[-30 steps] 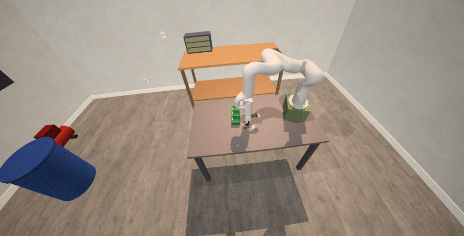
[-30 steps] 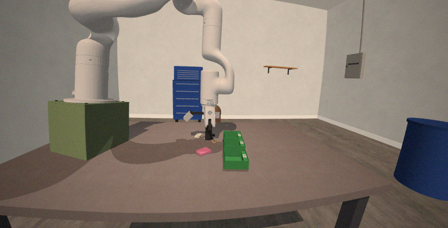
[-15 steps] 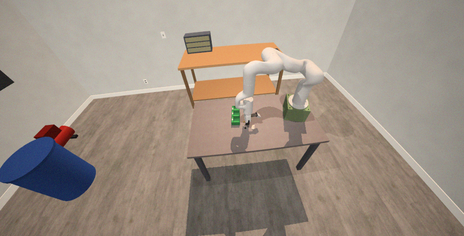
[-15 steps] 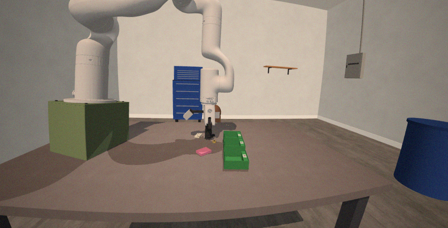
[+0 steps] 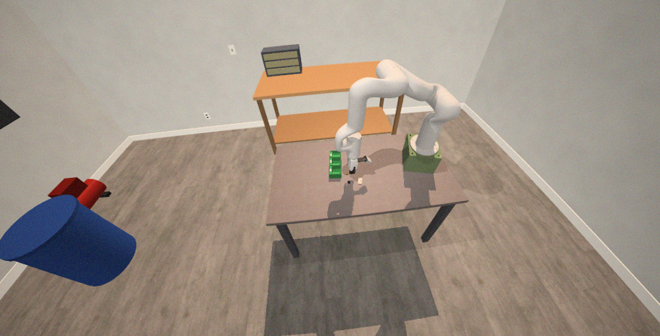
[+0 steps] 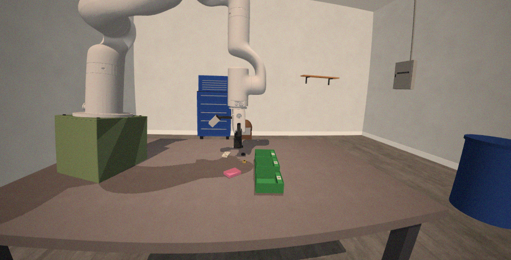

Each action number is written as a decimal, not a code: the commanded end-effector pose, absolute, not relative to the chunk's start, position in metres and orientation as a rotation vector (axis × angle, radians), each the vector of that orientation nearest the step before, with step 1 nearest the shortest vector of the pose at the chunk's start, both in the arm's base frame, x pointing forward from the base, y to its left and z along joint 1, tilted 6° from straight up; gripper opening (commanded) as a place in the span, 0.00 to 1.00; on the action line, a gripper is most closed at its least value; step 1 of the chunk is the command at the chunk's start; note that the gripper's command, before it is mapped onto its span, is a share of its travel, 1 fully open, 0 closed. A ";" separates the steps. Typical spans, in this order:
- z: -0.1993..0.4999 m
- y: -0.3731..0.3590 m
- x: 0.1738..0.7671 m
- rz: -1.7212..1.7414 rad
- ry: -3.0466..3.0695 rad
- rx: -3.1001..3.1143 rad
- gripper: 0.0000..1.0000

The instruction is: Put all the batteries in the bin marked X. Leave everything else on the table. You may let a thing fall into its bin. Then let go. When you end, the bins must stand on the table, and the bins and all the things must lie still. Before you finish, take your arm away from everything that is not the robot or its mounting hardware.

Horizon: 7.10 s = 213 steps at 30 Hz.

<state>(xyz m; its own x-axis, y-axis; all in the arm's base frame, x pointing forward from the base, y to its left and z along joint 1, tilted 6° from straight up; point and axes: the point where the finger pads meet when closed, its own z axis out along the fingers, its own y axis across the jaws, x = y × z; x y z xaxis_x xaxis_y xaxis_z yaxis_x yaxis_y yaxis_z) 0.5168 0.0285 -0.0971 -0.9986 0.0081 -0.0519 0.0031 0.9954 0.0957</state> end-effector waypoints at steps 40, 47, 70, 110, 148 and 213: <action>-0.082 -0.027 0.610 0.134 2.962 -0.730 0.00; -0.082 -0.031 0.617 0.119 2.834 -1.100 0.00; -0.082 -0.030 0.617 0.077 2.355 -1.938 0.00; -0.133 -0.025 0.619 0.077 2.355 -1.938 0.00; -0.125 -0.026 0.619 0.077 2.355 -1.938 0.23; 0.048 -0.043 0.612 0.077 2.355 -1.938 1.00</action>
